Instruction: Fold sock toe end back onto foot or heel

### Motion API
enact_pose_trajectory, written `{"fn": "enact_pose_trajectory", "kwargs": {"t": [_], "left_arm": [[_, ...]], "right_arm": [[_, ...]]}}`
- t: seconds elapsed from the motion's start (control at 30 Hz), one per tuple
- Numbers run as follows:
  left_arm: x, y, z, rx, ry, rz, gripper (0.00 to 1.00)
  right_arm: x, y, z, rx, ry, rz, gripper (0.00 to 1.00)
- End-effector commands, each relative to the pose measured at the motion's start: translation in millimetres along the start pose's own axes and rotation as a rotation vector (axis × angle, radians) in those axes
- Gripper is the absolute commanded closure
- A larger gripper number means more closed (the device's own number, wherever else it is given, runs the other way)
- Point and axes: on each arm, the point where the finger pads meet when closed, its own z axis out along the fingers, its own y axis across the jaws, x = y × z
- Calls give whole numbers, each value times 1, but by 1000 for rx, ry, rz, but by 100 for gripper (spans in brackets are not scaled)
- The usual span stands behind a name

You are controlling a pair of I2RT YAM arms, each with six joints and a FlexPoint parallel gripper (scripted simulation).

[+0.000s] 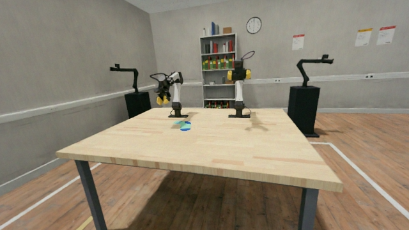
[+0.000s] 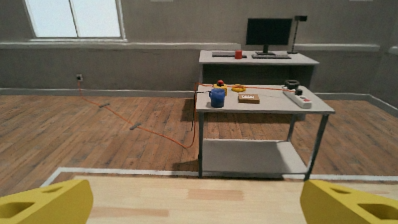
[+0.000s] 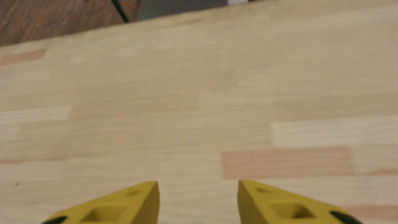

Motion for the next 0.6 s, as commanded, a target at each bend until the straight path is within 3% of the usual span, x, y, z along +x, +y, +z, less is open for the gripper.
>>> {"fn": "enact_pose_trajectory", "kwargs": {"t": [0.0, 0.1, 0.53, 0.57], "left_arm": [[-6, 0, -2, 1, -16, -1, 0], [-6, 0, -2, 1, -16, -1, 0], [-6, 0, -2, 1, -16, -1, 0], [-6, 0, -2, 1, -16, -1, 0]], "right_arm": [[-55, 2, -19, 1, -195, -56, 61], [-52, 0, -10, 4, -180, -62, 61], [-142, 1, -54, 50, -505, -154, 61], [-153, 4, -75, 51, -570, -163, 61]]}}
